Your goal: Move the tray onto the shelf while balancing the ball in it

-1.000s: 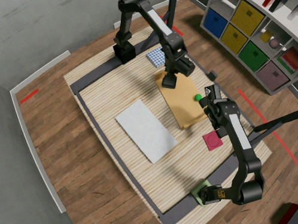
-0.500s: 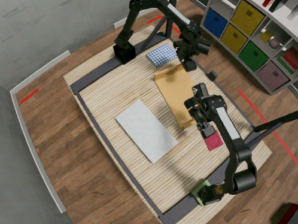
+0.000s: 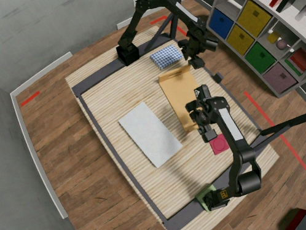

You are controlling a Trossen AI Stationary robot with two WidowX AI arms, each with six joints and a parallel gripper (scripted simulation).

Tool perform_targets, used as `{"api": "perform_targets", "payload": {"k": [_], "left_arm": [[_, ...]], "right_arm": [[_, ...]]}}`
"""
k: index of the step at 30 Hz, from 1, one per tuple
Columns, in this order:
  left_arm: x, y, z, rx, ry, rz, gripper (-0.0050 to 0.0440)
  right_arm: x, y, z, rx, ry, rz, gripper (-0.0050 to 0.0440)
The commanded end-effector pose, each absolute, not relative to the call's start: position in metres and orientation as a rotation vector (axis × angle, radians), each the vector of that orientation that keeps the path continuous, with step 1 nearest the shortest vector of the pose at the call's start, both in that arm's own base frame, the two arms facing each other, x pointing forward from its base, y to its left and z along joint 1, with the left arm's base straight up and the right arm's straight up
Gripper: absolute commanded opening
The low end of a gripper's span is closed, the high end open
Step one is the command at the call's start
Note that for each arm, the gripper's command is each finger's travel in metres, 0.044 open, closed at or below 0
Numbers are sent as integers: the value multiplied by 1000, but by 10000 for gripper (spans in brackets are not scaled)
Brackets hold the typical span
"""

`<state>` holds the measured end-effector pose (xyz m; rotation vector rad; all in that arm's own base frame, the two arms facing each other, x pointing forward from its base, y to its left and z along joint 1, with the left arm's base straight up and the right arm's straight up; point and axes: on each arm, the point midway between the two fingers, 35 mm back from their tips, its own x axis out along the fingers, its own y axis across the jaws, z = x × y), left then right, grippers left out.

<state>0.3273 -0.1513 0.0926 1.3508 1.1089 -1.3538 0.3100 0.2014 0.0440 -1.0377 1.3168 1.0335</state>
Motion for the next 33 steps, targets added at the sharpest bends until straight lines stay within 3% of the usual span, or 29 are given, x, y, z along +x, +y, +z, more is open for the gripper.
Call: {"api": "perform_targets", "payload": {"k": [1,33], "left_arm": [[331,-155,105,1363,1068,-1330,166],[330,-151,60,1354,1099,-1340,166]], "right_arm": [[313,208,60,-1027,1263,1025,166],[310,207,58,-1041,1264,1039,166]]}}
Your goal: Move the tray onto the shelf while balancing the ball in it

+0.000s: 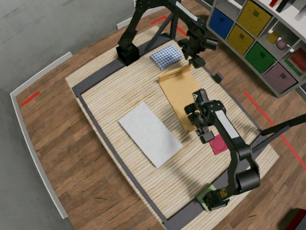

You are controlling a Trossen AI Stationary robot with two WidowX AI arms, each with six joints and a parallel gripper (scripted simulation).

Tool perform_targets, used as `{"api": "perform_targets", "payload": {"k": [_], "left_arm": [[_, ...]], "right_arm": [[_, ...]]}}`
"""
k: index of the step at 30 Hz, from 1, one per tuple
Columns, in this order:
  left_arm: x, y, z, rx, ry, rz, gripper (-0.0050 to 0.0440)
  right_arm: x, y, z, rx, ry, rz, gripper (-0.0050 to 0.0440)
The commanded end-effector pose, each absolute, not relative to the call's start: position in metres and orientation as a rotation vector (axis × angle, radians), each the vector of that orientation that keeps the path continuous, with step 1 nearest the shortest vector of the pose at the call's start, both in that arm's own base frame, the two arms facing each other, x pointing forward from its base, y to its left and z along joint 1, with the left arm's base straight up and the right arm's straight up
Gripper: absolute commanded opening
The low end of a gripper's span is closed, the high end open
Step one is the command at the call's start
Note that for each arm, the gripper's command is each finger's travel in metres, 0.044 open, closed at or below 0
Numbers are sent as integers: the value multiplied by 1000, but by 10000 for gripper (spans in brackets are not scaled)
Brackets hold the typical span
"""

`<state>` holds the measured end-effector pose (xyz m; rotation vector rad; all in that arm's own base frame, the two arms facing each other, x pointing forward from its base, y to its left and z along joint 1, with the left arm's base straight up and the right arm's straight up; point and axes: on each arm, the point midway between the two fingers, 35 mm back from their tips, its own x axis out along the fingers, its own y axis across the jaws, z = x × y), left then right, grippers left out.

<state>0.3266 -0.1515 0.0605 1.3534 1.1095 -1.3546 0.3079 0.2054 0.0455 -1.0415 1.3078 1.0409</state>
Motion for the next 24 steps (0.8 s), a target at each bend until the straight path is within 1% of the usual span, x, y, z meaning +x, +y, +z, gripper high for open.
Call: {"api": "perform_targets", "payload": {"k": [1,9,13,14,24], "left_arm": [[330,-151,60,1354,1099,-1340,166],[330,-150,47,1354,1100,-1339,166],[330,-151,48,1355,1095,-1338,166],[331,-151,52,1357,1083,-1331,166],[333,-152,55,1359,1075,-1326,166]], "right_arm": [[310,207,58,-1041,1264,1039,166],[310,207,58,-1041,1264,1039,166],[310,207,58,-1041,1264,1039,166],[309,206,47,-1043,1290,1045,166],[310,205,33,-1041,1291,1044,166]]}}
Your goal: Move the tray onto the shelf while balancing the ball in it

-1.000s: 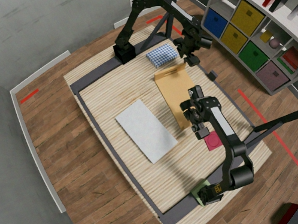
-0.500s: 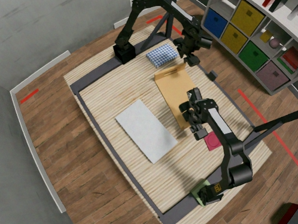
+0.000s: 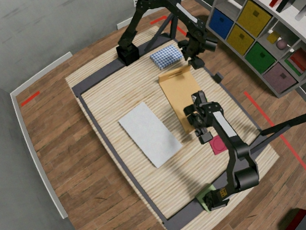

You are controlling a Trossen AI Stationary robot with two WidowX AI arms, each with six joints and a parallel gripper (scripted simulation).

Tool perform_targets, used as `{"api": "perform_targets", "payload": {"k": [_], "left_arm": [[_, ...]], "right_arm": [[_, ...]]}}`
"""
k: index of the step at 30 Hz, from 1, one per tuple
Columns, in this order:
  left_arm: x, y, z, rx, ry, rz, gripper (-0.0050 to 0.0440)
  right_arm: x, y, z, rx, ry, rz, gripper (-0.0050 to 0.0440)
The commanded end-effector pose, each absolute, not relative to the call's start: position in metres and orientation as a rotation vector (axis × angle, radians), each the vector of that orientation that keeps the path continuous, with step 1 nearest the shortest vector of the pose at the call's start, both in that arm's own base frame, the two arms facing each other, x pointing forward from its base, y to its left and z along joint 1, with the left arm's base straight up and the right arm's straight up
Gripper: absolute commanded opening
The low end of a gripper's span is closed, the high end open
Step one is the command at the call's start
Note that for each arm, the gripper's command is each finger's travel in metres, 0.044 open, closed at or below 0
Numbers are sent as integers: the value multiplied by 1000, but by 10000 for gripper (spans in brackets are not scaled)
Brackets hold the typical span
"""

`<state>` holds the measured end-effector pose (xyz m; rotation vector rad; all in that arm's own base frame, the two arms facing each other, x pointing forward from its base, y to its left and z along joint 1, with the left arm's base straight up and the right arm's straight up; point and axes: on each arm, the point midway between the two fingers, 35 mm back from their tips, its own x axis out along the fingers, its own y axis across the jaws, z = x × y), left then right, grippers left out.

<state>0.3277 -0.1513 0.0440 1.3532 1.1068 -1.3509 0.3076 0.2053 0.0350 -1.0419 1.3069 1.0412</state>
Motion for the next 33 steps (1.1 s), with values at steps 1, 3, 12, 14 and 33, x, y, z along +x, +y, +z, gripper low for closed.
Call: {"api": "perform_targets", "payload": {"k": [1,3,12,14,33], "left_arm": [[333,-152,55,1359,1075,-1326,166],[333,-152,55,1359,1075,-1326,166],[333,-152,54,1358,1077,-1327,166],[333,-152,55,1359,1075,-1326,166],[333,-152,55,1359,1077,-1328,0]], "right_arm": [[310,205,31,-1041,1291,1044,166],[310,205,29,-1040,1291,1043,166],[312,206,19,-1037,1286,1039,166],[311,205,14,-1040,1290,1042,166],[316,207,4,-1036,1272,1036,166]]}}
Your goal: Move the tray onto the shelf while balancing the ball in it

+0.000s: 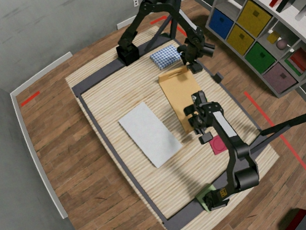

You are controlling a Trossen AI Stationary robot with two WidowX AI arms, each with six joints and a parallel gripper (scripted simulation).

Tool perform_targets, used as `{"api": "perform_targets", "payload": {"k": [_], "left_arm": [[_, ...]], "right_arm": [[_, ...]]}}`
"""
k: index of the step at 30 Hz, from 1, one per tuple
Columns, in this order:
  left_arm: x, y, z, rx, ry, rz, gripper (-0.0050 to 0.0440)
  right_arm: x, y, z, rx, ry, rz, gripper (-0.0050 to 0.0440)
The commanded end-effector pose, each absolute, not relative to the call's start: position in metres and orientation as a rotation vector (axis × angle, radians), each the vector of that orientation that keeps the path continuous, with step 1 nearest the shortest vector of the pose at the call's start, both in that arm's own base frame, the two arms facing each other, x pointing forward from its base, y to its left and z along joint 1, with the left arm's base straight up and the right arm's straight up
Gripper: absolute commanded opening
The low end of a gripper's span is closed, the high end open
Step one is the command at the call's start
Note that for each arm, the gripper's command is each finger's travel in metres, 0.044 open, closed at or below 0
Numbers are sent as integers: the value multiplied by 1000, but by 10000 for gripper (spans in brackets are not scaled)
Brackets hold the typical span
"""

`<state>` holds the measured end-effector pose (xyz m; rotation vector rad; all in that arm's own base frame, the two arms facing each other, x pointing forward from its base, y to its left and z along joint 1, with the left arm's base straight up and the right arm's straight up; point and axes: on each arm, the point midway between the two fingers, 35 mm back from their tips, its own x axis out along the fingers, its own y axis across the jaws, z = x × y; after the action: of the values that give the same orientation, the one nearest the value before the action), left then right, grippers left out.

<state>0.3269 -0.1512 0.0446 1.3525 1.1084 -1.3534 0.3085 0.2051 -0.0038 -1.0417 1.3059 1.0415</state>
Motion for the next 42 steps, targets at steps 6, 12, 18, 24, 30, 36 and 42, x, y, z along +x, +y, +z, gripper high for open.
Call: {"api": "perform_targets", "payload": {"k": [6,12,18,24,30,36,42], "left_arm": [[334,-153,52,1356,1082,-1331,50],[334,-152,51,1354,1088,-1335,56],[333,-152,50,1353,1092,-1337,58],[333,-151,50,1353,1095,-1337,61],[332,-151,50,1353,1096,-1337,61],[332,-151,49,1353,1101,-1337,61],[331,-150,49,1353,1104,-1337,61]], "right_arm": [[311,204,-1,-1038,1293,1041,166],[311,204,-1,-1038,1293,1041,166],[315,206,4,-1036,1274,1037,166],[315,206,4,-1036,1274,1036,0],[315,206,5,-1037,1274,1033,0],[314,205,1,-1040,1284,1035,54],[313,204,0,-1041,1289,1036,56]]}}
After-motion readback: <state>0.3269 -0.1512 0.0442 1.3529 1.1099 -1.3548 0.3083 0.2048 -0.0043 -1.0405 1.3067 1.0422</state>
